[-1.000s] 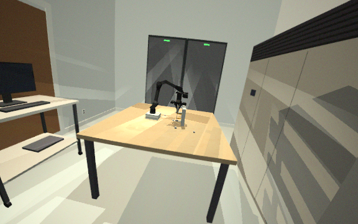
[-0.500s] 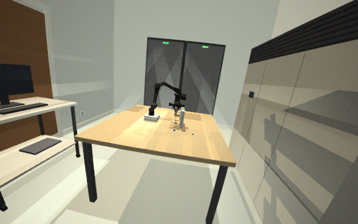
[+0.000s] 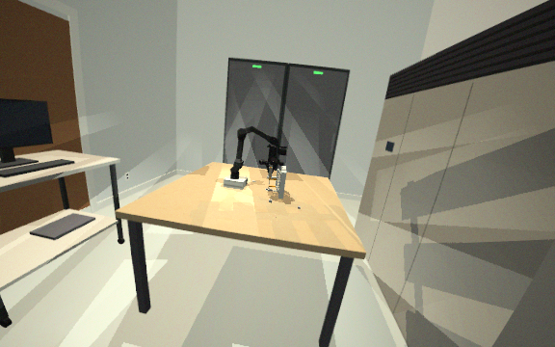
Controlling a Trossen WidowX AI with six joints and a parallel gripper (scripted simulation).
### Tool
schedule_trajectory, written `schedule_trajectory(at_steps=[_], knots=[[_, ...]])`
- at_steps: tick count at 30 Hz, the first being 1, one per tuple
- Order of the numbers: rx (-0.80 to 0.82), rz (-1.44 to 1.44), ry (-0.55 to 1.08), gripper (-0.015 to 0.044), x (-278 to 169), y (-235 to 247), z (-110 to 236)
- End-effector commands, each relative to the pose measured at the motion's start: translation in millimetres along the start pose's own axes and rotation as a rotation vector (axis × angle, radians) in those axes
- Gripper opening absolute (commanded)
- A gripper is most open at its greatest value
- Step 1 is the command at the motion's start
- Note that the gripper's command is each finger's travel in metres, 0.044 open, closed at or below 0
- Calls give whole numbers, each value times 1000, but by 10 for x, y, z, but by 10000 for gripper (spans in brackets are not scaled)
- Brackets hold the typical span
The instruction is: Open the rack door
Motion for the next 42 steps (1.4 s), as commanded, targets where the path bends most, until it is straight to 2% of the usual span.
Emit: schedule_trajectory(at_steps=[1,42], knots=[[9,90,-5,27,26,-47,3],[-1,686,-11,27,510,-678,-4]])
Point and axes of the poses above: the point midway between the two fingers, 35 mm back from their tips, its own z axis back along the fingers, its own y axis across the jaws, x = y × z, the point moved 8 cm from there along z, back along the fingers, and after that the axes turned 4 degrees about -z, right-handed, at the moved point
